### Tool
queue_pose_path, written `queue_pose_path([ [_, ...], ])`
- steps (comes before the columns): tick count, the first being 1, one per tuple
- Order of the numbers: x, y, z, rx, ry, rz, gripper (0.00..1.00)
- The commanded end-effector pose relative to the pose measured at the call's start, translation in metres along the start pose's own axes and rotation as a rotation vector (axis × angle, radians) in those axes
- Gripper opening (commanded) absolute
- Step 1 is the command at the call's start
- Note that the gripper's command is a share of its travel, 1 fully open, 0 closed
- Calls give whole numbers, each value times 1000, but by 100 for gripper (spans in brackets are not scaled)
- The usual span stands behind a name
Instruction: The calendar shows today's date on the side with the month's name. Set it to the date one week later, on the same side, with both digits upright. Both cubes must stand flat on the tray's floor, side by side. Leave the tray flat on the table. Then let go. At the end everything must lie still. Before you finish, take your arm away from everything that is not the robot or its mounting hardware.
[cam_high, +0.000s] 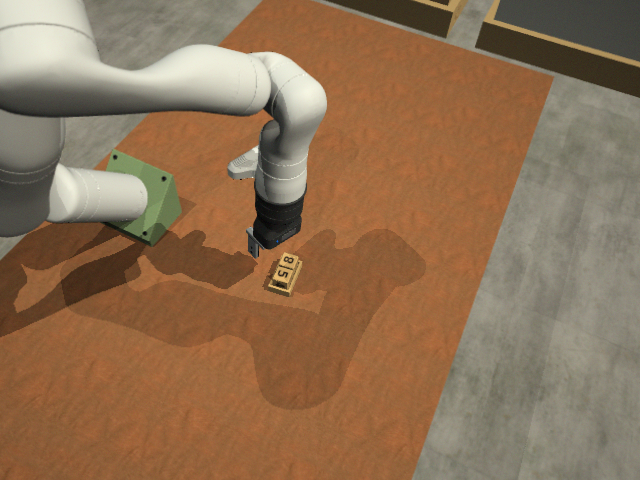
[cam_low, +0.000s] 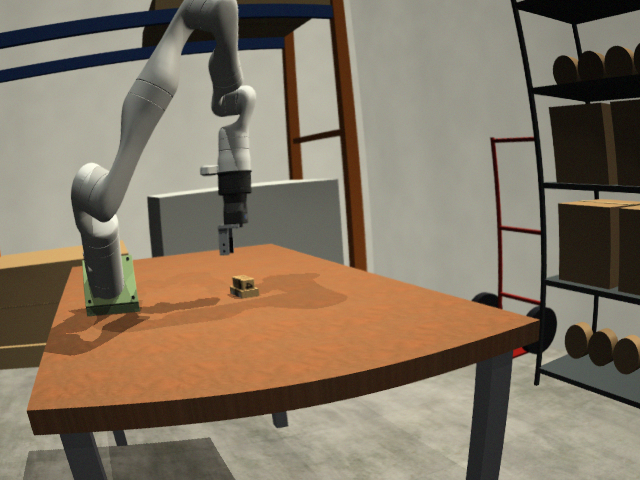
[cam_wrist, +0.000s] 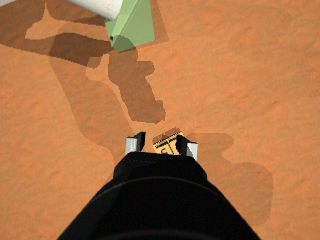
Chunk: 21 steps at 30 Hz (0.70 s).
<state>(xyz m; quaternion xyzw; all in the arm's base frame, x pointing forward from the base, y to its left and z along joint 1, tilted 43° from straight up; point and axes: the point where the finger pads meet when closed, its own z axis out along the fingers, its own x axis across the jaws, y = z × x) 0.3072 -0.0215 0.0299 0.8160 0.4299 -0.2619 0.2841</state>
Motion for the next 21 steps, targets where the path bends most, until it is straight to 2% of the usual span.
queue_pose_path([
  [1,-1,0,3,6,-5,-44,100],
  [15,-3,-4,6,9,-12,-690,100],
  [17,-3,-4,6,9,-12,-690,100],
  [21,-1,-3,6,8,-10,-873,100],
])
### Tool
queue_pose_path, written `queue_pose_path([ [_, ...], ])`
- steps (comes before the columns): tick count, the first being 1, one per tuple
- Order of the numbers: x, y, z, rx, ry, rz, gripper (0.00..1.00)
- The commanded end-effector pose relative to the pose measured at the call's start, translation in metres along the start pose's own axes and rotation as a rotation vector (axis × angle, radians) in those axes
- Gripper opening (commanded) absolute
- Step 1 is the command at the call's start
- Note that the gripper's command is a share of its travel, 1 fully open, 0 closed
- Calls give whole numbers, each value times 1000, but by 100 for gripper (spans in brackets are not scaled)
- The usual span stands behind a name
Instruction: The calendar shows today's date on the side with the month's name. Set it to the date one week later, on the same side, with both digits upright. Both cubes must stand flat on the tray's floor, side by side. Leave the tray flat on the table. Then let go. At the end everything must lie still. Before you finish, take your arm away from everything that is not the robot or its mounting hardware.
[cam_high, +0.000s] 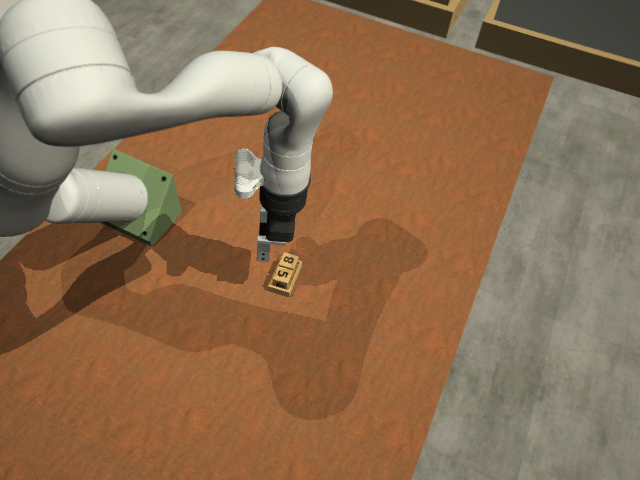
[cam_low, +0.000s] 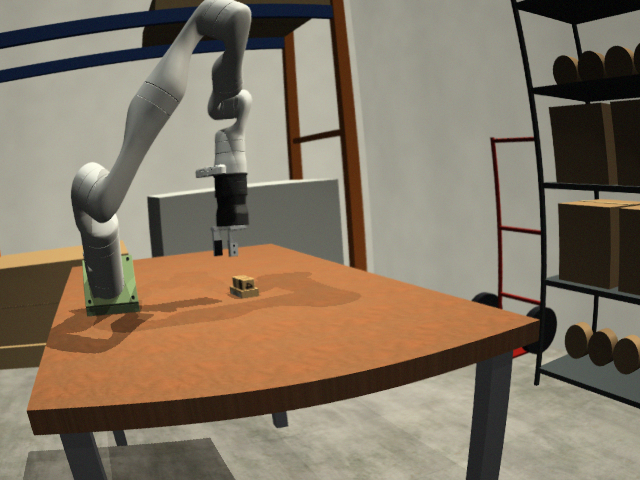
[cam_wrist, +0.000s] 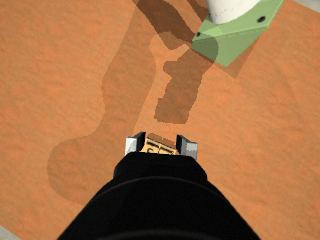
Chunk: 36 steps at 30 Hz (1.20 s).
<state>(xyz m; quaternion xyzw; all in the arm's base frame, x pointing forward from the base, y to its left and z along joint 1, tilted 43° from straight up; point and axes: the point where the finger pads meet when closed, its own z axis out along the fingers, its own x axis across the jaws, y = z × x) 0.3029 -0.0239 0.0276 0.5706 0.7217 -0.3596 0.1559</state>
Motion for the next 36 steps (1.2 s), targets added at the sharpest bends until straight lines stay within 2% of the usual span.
queue_pose_path([
  [1,1,1,2,4,5,-84,100],
  [11,1,10,0,-13,7,-505,100],
  [13,1,10,0,-13,7,-505,100],
  [28,5,28,-4,-47,5,-980,100],
  [36,7,34,-6,-60,2,-1104,100],
])
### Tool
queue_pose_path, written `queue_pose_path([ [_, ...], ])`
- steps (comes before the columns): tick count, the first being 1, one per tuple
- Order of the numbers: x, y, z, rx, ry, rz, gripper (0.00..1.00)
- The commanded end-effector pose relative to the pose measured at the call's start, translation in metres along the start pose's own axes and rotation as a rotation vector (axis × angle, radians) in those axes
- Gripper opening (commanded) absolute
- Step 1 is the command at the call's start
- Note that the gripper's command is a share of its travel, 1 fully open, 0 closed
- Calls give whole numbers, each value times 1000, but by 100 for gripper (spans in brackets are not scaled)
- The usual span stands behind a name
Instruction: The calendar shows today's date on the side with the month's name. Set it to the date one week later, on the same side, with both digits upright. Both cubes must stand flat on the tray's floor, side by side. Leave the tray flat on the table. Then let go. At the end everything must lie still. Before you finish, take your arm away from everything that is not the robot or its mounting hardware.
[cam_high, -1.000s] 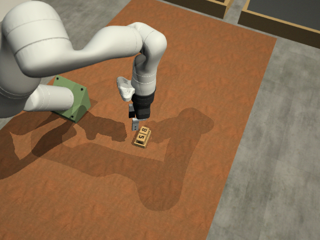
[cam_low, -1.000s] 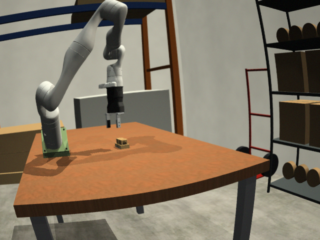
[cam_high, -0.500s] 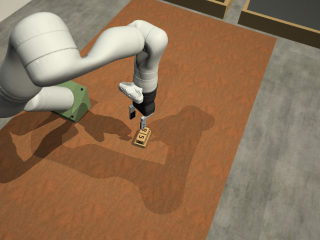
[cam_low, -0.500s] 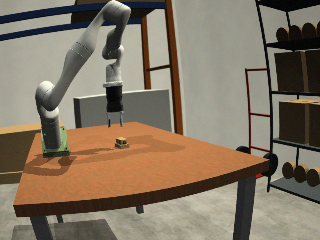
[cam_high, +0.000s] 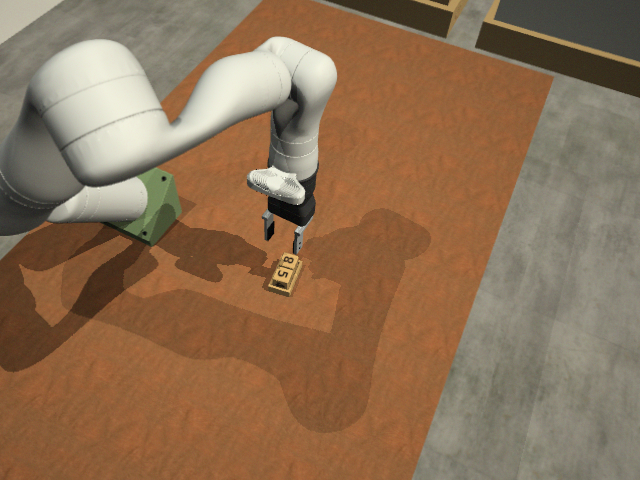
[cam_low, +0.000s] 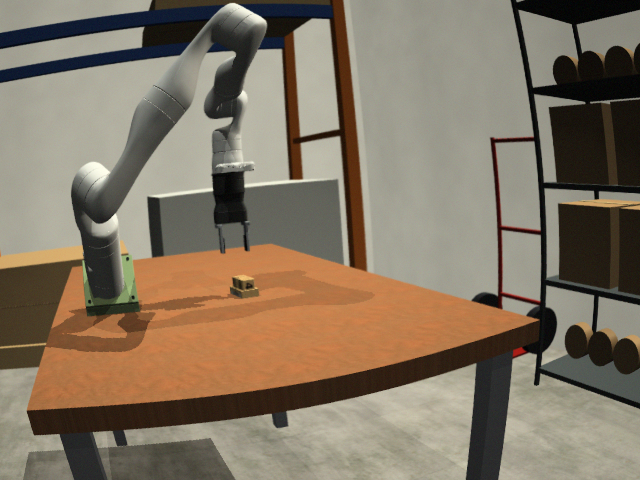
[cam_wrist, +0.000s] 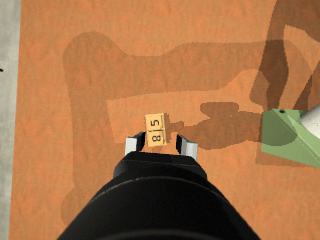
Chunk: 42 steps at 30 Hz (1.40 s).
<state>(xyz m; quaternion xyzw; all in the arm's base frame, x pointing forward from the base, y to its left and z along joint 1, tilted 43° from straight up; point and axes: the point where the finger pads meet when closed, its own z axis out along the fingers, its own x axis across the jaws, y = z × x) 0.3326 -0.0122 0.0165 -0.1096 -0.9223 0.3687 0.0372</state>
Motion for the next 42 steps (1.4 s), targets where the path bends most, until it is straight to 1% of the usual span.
queue_pose_path([
  [1,-1,1,0,-4,0,-32,100],
  [9,-5,5,-2,-12,-5,-130,100],
  [29,-7,7,-2,-16,-8,-179,100],
  [30,-7,7,-2,-16,-8,-179,87],
  [42,-7,7,-2,-16,-8,-179,87],
])
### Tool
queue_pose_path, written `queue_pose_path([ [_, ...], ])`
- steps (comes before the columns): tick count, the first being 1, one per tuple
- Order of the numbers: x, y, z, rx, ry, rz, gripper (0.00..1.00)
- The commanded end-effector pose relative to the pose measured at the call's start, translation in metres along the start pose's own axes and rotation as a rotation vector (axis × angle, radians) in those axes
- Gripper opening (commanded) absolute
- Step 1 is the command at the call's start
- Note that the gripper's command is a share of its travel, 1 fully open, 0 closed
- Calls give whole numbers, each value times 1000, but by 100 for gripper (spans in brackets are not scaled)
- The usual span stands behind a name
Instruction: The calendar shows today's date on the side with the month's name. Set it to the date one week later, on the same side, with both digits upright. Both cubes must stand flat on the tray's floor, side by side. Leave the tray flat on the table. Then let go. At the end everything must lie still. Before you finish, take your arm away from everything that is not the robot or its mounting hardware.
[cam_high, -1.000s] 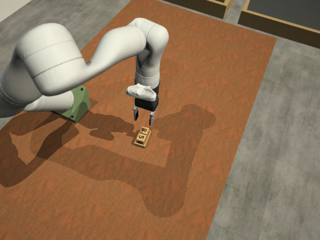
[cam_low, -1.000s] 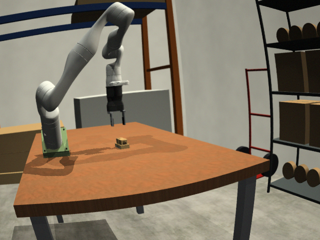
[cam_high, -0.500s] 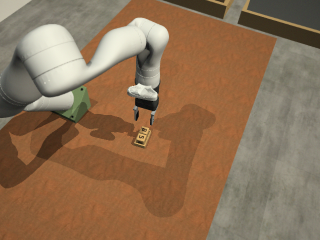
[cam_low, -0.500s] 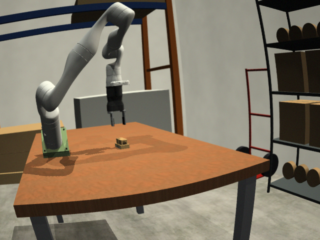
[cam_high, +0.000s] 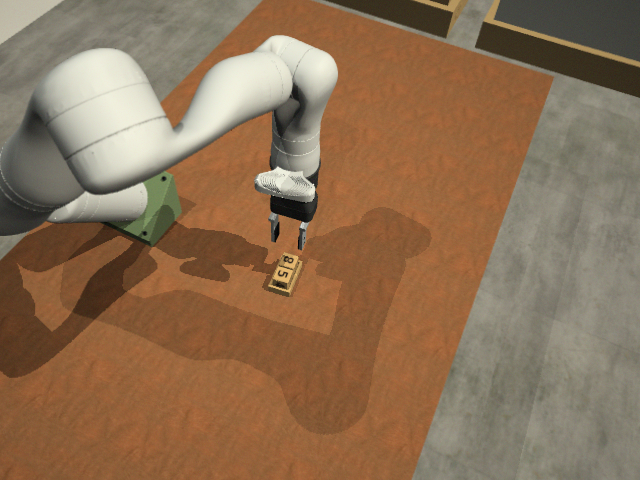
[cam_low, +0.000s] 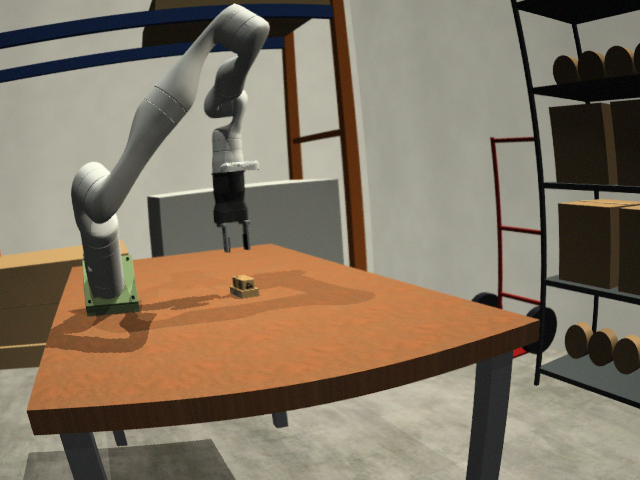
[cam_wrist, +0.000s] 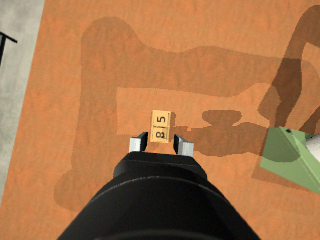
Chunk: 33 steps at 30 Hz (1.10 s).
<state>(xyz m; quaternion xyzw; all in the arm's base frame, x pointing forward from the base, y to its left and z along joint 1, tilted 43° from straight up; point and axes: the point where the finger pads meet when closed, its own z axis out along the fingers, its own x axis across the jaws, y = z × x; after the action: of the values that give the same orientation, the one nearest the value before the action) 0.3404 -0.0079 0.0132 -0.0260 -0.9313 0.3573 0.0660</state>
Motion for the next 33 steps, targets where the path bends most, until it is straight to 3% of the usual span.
queue_pose_path([
  [1,0,0,-1,-1,-2,0,87],
  [33,0,0,2,-1,-2,0,87],
])
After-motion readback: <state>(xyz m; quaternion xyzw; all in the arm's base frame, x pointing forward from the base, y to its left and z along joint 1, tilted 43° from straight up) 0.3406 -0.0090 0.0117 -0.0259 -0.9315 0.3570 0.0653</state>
